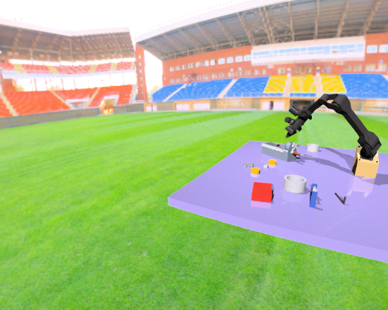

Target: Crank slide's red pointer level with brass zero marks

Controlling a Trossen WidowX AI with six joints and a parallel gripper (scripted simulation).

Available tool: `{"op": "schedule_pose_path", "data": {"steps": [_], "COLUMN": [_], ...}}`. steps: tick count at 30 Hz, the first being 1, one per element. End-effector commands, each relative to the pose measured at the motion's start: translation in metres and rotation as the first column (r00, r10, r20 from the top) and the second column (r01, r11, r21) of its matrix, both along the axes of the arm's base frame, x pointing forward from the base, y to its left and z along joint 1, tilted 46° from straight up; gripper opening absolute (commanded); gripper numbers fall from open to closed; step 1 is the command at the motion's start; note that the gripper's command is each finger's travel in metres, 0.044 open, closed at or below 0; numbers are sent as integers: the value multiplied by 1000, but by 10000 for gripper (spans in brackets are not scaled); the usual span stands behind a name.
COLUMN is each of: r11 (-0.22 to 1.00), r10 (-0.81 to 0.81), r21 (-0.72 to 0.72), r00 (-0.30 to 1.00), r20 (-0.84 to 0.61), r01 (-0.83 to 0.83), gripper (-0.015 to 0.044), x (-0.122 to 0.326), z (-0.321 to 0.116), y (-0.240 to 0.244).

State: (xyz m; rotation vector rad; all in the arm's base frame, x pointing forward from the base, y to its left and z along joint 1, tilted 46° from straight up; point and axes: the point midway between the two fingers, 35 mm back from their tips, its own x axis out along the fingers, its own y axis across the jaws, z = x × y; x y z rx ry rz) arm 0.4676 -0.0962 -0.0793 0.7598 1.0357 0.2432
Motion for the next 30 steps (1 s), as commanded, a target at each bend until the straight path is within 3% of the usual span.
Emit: {"op": "schedule_pose_path", "data": {"steps": [1, 3, 20, 21, 30], "r11": [1000, 1000, 1000, 1000, 1000], "r10": [0, 0, 0, 0, 0], "r21": [0, 0, 0, 0, 0], "r00": [1000, 1000, 1000, 1000, 1000], "r20": [0, 0, 0, 0, 0], "r01": [0, 0, 0, 0, 0], "gripper": [0, 0, 440, 440, 204], "x": [0, 0, 0, 0, 0], "z": [0, 0, 0, 0, 0], "y": [0, 0, 0, 0, 0]}}
